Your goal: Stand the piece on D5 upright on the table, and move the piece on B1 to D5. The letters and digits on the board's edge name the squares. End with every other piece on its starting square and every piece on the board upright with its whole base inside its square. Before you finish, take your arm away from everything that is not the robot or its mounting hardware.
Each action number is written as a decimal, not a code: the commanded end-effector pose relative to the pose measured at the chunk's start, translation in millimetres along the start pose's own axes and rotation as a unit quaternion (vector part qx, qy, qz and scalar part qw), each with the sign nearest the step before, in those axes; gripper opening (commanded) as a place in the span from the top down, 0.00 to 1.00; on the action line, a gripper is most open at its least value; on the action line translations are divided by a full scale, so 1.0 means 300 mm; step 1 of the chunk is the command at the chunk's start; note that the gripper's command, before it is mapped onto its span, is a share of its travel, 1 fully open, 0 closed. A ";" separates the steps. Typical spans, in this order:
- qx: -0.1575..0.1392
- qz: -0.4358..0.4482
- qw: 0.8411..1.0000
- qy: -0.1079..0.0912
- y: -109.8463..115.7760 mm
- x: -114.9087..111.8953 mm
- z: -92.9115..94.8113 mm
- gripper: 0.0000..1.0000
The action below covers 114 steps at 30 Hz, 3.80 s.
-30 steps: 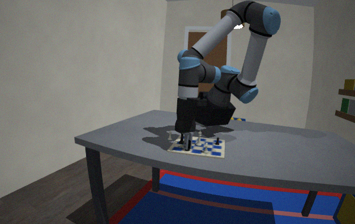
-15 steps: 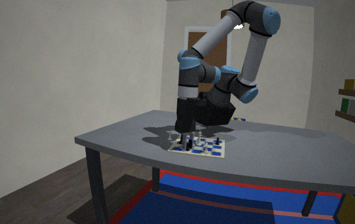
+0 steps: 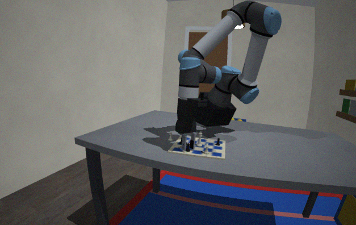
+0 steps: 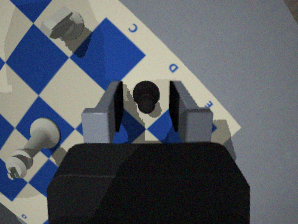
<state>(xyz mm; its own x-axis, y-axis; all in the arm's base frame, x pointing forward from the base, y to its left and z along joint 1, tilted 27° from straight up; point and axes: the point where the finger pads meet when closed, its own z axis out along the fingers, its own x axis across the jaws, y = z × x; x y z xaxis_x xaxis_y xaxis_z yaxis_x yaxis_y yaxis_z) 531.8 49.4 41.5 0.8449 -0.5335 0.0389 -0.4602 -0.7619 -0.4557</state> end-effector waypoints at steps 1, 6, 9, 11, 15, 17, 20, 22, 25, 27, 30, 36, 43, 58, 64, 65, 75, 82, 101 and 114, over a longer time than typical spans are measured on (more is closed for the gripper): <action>0.000 0.000 1.000 0.001 -0.001 0.002 -0.011 0.32; 0.000 0.000 1.000 0.001 -0.001 0.001 -0.060 0.32; 0.000 0.000 1.000 0.001 -0.001 0.001 -0.108 0.32; 0.000 0.000 1.000 0.001 -0.001 0.001 -0.145 0.32; 0.000 0.000 1.000 0.001 0.000 0.001 -0.183 0.32; 0.000 0.000 1.000 0.001 0.000 0.001 -0.219 0.32; 0.000 0.000 1.000 0.001 0.000 0.001 -0.263 0.32; 0.000 0.000 1.000 0.001 0.000 0.001 -0.283 0.32; 0.000 0.000 1.000 0.001 0.000 0.001 -0.298 0.32; 0.000 0.000 1.000 0.001 0.000 0.001 -0.301 0.32; 0.000 0.000 1.000 0.001 0.000 0.001 -0.301 0.32; 0.000 0.000 1.000 0.001 0.000 0.001 -0.301 0.00; 0.000 0.000 1.000 0.001 0.000 0.001 -0.301 0.00; 0.000 0.000 1.000 0.001 0.000 0.001 -0.333 0.00; 0.000 0.000 1.000 0.001 0.000 0.001 -0.384 0.00; 0.000 0.000 1.000 0.001 0.000 0.001 -0.399 0.00; 0.000 0.000 1.000 0.001 0.000 0.001 -0.541 0.00; 0.000 0.000 1.000 0.001 0.000 0.001 -0.564 0.00; 0.000 0.000 1.000 0.001 0.000 0.001 -0.565 0.00; 0.000 0.000 1.000 0.001 0.000 0.001 -0.565 0.00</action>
<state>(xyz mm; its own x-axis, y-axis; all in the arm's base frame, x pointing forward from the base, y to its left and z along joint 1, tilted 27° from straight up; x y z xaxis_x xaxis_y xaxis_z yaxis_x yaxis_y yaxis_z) 485.7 -12.5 191.8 0.8448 -0.5336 0.0391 -0.4601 -0.7619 -0.4559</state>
